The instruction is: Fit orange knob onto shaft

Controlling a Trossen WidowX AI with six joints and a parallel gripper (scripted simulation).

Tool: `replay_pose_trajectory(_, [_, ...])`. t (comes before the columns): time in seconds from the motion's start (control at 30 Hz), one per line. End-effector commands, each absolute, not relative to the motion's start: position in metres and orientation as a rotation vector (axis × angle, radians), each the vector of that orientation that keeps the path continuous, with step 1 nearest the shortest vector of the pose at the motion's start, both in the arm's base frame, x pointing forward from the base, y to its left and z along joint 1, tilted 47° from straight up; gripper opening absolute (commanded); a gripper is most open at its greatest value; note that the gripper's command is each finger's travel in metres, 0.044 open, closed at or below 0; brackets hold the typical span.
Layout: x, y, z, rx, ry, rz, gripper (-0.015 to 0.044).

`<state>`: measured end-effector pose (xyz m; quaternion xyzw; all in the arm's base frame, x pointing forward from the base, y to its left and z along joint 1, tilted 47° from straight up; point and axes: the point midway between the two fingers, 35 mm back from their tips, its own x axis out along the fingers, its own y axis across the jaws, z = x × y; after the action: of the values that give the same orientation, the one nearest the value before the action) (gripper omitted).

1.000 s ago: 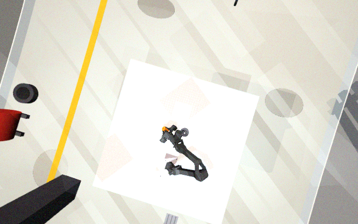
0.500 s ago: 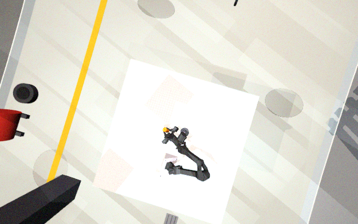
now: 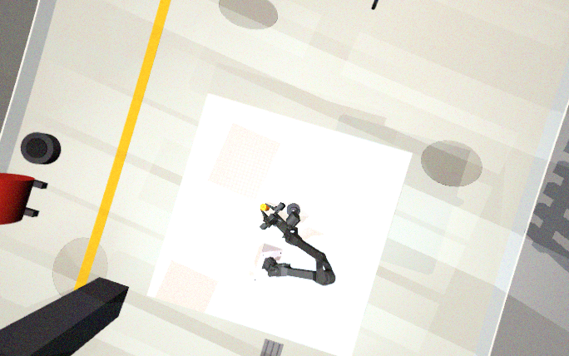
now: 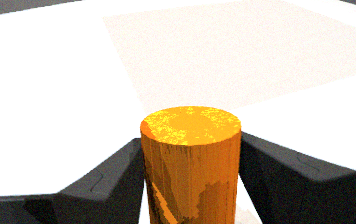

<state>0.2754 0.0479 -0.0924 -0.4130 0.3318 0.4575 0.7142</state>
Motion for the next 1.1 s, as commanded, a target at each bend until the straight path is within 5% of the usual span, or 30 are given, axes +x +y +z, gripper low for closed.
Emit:
replay_pose_trajectory(0.0, [0.2754, 0.0479, -0.0924, -0.915, 0.735, 1.014, 0.0205])
replay_pose_trajectory(0.1, [0.2754, 0.0479, -0.0924, -0.915, 0.735, 1.014, 0.0260])
replay_pose_trajectory(0.87, [0.2754, 0.0479, -0.0924, -0.915, 0.735, 1.014, 0.0260])
replay_pose_trajectory(1.07, [0.2754, 0.0479, -0.0924, -0.915, 0.735, 1.014, 0.0418])
